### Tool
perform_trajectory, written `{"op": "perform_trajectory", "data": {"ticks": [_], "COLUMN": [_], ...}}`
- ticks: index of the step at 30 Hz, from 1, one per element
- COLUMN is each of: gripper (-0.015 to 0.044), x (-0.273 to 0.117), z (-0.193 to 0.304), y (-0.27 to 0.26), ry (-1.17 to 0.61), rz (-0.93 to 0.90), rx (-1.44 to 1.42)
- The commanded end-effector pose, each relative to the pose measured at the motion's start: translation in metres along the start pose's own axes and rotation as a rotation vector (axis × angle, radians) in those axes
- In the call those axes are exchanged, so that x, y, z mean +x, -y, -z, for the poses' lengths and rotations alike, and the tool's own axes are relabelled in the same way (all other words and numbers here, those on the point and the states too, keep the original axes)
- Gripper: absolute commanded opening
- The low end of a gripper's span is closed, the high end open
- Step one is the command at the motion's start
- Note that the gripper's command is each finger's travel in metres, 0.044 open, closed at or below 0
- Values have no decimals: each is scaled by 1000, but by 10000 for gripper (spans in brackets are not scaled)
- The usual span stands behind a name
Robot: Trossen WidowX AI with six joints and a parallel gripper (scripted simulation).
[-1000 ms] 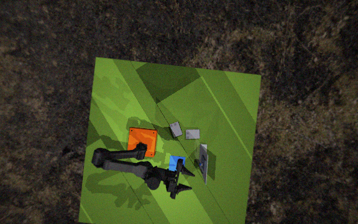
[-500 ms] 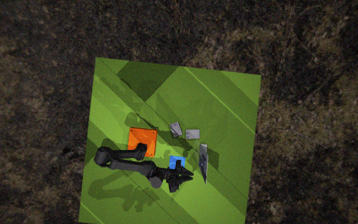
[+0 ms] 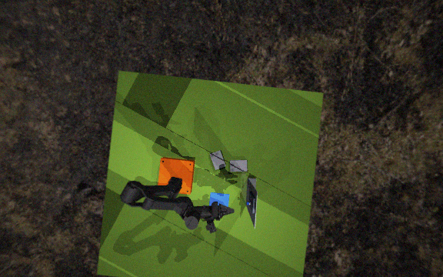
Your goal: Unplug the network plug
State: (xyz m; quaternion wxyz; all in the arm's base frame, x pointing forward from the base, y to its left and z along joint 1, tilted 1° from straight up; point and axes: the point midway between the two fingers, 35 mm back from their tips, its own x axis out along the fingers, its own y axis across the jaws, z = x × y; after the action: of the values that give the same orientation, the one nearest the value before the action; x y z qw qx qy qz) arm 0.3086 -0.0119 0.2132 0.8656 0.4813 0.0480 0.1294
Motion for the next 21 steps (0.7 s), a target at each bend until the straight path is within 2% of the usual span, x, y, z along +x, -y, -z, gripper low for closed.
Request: {"op": "perform_trajectory", "data": {"ticks": [1,11,21], "gripper": [156,156,156], "x": [-10,-35,-37], "z": [14,43,45], "y": [15,34,34], "ry": [-45,-142,-149], "rz": [-6,-13,-12], "rx": [166,514,537]}}
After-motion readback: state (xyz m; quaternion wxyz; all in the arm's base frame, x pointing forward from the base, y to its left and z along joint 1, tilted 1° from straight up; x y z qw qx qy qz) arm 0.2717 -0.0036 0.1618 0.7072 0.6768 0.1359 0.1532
